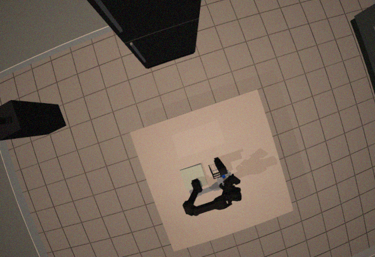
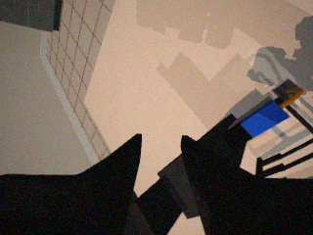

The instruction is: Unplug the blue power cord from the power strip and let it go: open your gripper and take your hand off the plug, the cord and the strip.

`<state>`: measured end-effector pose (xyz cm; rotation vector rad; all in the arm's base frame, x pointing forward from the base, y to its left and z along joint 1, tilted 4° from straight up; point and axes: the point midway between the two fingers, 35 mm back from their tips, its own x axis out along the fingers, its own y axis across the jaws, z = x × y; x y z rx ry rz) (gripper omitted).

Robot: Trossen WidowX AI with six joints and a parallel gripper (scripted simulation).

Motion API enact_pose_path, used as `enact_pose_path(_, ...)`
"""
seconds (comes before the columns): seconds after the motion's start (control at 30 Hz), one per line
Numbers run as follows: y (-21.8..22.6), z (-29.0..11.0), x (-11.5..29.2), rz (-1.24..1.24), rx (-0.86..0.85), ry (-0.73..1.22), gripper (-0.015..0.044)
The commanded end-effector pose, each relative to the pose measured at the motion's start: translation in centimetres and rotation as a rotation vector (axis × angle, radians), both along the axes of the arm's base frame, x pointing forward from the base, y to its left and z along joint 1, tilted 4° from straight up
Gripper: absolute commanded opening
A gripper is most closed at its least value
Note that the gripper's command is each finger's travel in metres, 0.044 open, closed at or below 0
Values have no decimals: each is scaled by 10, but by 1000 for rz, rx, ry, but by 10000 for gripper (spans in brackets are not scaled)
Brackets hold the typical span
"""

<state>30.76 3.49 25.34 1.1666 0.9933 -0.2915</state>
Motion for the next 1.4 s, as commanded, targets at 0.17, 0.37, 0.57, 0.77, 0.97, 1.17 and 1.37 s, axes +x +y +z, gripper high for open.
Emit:
enact_pose_path(0.17, -55, -86, -17, -377, -51, 476, 160)
enact_pose_path(0.37, -80, -118, -42, -589, -110, 726, 160)
enact_pose_path(0.57, -80, -118, -42, -589, -110, 726, 160)
enact_pose_path(0.77, -78, -118, -41, -589, -109, 726, 160)
enact_pose_path(0.97, -69, -118, -40, -589, -109, 726, 160)
enact_pose_path(1.17, -59, -118, -39, -588, -108, 726, 160)
enact_pose_path(1.37, -49, -118, -39, -588, -107, 726, 160)
